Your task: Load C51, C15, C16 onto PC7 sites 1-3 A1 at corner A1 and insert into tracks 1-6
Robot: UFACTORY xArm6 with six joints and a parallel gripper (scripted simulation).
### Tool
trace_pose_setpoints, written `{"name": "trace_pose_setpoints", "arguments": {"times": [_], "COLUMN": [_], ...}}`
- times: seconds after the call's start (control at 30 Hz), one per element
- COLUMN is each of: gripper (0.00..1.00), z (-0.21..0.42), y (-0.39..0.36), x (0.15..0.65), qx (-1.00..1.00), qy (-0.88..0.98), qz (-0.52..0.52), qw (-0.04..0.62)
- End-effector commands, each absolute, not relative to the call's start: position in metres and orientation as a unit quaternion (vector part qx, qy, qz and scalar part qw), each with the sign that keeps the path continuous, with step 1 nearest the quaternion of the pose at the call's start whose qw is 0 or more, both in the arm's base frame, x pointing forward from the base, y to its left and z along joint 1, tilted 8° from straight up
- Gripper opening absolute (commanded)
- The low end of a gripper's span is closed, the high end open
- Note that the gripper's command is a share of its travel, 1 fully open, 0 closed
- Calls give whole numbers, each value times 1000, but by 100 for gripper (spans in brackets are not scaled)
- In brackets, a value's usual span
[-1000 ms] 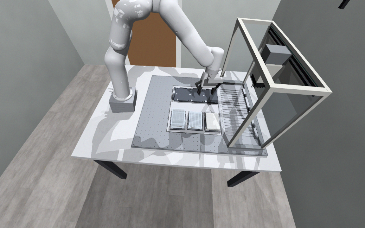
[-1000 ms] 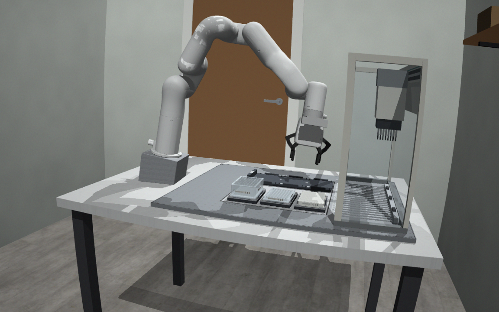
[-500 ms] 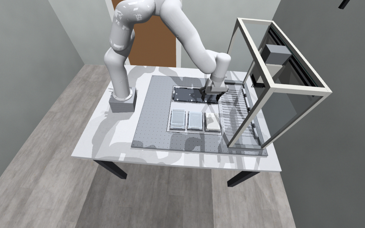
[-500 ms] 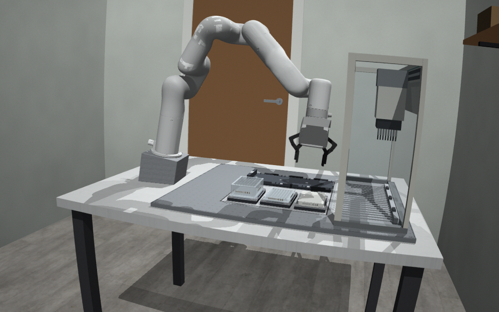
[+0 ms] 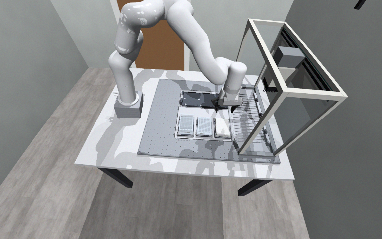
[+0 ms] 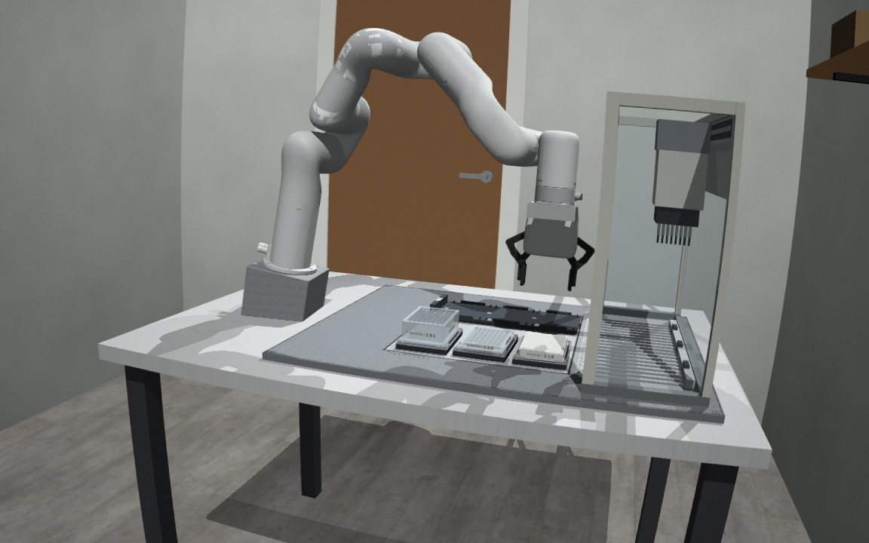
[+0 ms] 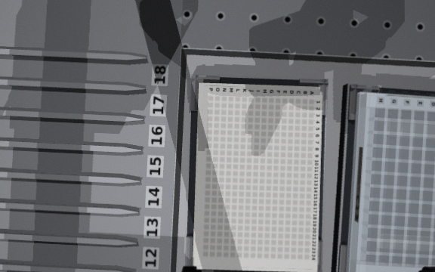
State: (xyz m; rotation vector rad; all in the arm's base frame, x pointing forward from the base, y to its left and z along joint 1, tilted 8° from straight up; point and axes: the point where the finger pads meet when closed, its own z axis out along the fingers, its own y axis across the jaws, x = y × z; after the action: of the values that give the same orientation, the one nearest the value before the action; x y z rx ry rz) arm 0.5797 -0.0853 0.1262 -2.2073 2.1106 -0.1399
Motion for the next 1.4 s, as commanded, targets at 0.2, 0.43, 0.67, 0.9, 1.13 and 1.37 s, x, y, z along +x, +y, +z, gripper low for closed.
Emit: {"name": "trace_pose_setpoints", "arguments": {"times": [0.2, 0.43, 0.67, 0.9, 1.13, 1.37], "gripper": [100, 100, 100, 100, 100, 100], "z": [137, 137, 137, 132, 124, 112], "y": [-125, -125, -125, -125, -125, -125], "x": [589, 589, 589, 590, 591, 593], "qx": [-710, -710, -710, -710, -710, -710], "qy": [700, 700, 700, 700, 700, 700], "qz": [-47, -47, -47, -47, -47, -47], "qw": [59, 59, 59, 59, 59, 59]}}
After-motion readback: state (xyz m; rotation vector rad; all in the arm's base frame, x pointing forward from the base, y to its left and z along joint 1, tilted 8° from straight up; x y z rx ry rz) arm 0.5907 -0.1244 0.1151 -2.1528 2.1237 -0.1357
